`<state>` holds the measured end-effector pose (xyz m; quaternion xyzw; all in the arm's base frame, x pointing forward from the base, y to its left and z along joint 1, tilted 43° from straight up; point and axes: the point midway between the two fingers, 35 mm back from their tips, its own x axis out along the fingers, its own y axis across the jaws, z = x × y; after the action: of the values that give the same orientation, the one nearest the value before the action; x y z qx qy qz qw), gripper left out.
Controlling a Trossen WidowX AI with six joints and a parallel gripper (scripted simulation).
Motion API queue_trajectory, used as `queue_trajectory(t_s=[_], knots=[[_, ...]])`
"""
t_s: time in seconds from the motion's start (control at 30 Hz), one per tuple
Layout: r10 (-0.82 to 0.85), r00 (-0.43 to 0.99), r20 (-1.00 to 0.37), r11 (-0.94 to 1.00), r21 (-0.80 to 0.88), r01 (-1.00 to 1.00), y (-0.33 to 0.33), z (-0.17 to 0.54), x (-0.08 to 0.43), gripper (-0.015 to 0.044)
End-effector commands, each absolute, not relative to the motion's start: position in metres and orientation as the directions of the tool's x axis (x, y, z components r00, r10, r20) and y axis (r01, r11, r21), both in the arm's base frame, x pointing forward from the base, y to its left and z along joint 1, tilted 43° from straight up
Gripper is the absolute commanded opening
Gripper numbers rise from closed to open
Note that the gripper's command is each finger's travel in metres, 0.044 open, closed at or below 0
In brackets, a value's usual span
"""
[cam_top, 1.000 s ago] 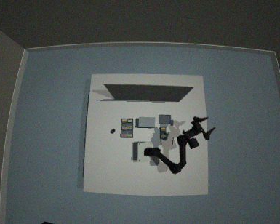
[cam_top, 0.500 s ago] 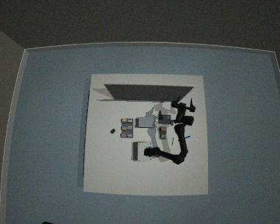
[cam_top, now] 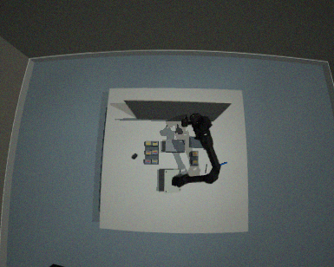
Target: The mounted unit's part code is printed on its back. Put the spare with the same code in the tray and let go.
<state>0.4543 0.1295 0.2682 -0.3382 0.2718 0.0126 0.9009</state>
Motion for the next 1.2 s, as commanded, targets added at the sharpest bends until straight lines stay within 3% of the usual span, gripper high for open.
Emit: queue_trajectory(t_s=[0.0, 0.2, 0.37, 1.17], knots=[[-0.274, 0.636, -0.721, 0.824, -0.518, -0.232, 0.147, 0.195, 0.432, 0.044], [-0.444, 0.387, -0.808, 0.823, -0.539, -0.181, 0.152, 0.147, 0.393, 0.044], [-0.614, 0.196, -0.764, 0.757, -0.641, -0.126, 0.151, 0.127, 0.358, 0.044], [-0.622, 0.189, -0.76, 0.753, -0.646, -0.123, 0.151, 0.127, 0.356, 0.044]])
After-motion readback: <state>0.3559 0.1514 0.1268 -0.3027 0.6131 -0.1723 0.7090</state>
